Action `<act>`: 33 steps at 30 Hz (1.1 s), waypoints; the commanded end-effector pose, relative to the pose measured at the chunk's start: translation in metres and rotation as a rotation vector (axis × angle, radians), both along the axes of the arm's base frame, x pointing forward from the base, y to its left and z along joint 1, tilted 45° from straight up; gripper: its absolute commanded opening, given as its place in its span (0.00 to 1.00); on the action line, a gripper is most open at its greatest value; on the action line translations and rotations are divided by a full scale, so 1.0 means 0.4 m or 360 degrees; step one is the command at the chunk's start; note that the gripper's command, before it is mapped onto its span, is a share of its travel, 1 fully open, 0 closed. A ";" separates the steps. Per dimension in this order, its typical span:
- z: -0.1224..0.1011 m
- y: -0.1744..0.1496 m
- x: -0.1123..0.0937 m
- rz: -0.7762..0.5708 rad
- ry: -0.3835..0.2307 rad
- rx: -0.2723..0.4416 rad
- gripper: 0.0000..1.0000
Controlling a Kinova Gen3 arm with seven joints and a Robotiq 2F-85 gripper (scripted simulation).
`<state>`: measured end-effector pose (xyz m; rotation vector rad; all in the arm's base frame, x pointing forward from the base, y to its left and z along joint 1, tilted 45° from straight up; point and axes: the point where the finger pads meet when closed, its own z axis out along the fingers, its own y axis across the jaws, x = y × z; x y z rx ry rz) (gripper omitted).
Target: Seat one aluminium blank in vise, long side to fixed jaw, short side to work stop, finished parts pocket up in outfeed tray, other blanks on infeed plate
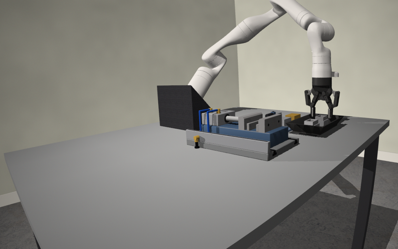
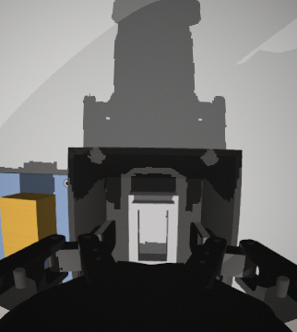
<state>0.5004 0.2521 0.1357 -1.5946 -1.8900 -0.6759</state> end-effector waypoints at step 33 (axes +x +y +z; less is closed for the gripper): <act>0.216 -0.213 0.032 -0.0003 -0.0003 0.0000 0.67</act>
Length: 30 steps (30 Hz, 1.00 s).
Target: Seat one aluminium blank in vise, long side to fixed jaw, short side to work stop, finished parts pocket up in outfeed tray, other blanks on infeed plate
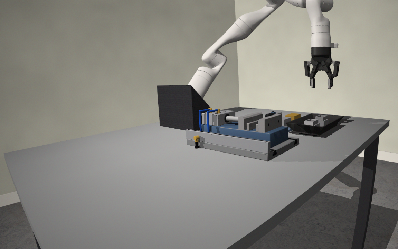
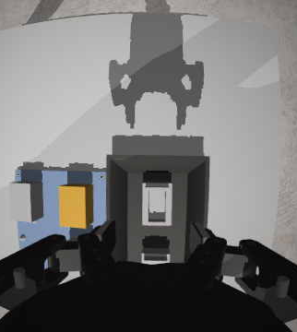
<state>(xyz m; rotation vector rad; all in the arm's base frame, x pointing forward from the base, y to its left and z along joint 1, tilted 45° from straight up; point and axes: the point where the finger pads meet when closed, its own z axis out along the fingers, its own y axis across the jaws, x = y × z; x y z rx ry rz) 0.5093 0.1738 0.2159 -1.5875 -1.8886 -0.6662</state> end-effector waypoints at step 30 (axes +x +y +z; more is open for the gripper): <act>0.059 -0.059 0.016 -0.0013 -0.0015 -0.0001 0.00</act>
